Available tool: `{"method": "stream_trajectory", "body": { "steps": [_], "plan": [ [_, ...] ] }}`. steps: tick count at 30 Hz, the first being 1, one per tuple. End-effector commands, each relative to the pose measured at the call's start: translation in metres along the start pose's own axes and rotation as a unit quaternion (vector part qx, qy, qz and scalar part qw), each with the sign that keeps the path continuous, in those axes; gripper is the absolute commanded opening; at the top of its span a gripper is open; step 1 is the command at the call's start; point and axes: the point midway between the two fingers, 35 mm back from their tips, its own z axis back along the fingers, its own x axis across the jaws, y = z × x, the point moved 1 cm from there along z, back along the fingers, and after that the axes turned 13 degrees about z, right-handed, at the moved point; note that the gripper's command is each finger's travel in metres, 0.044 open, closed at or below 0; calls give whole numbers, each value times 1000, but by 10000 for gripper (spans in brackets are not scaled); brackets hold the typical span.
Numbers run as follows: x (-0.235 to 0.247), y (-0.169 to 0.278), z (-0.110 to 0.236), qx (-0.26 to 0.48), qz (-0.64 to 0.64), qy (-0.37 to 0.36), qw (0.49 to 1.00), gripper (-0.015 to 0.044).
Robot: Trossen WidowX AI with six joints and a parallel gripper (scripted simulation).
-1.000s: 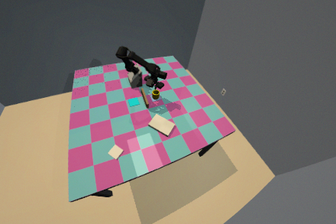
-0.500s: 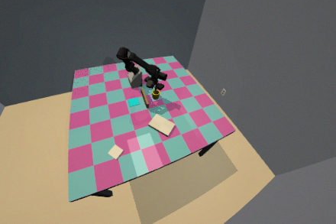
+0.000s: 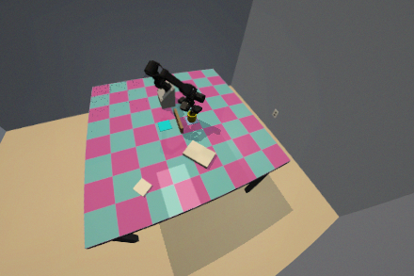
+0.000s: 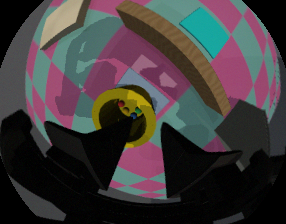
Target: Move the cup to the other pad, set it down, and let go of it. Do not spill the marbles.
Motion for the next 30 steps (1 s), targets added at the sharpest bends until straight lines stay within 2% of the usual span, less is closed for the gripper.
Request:
{"method": "stream_trajectory", "body": {
  "steps": [1, 15, 30],
  "plan": [
    [-2, 0, -7, -2, 4, 2, 1000, 167],
    [-4, 0, -24, -3, 3, 3, 1000, 167],
    [-3, 0, -22, -1, 0, 2, 1000, 67]
  ]
}}
